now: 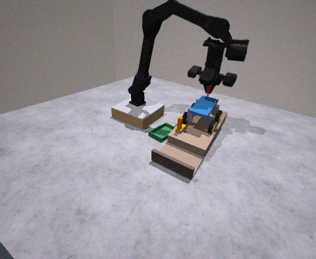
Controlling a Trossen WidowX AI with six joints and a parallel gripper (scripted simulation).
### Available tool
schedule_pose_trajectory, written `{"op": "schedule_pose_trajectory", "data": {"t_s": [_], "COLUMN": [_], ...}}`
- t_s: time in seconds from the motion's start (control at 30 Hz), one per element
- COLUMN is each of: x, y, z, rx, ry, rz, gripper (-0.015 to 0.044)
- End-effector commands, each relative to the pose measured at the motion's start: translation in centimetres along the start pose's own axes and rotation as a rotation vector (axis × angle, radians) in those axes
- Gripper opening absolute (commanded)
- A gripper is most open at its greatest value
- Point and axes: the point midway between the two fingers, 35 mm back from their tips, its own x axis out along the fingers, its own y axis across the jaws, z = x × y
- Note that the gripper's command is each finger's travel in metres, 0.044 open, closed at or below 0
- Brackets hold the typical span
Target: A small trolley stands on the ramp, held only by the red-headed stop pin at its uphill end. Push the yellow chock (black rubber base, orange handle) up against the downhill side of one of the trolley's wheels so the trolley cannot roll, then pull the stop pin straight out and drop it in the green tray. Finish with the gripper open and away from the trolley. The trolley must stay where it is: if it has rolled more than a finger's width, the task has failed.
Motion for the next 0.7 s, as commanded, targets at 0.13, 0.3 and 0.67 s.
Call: {"op": "schedule_pose_trajectory", "data": {"t_s": [0.13,0.3,0.67], "x": [-0.6,-0.2,-0.1], "y": [0.3,0.2,0.3], "z": [-0.4,-1.4,-3.2], "rx": [-0.005,-0.005,-0.005], "ry": [0.005,0.006,0.008], "rz": [0.006,0.006,0.006], "gripper": [0.0000,0.0000,0.0000]}}
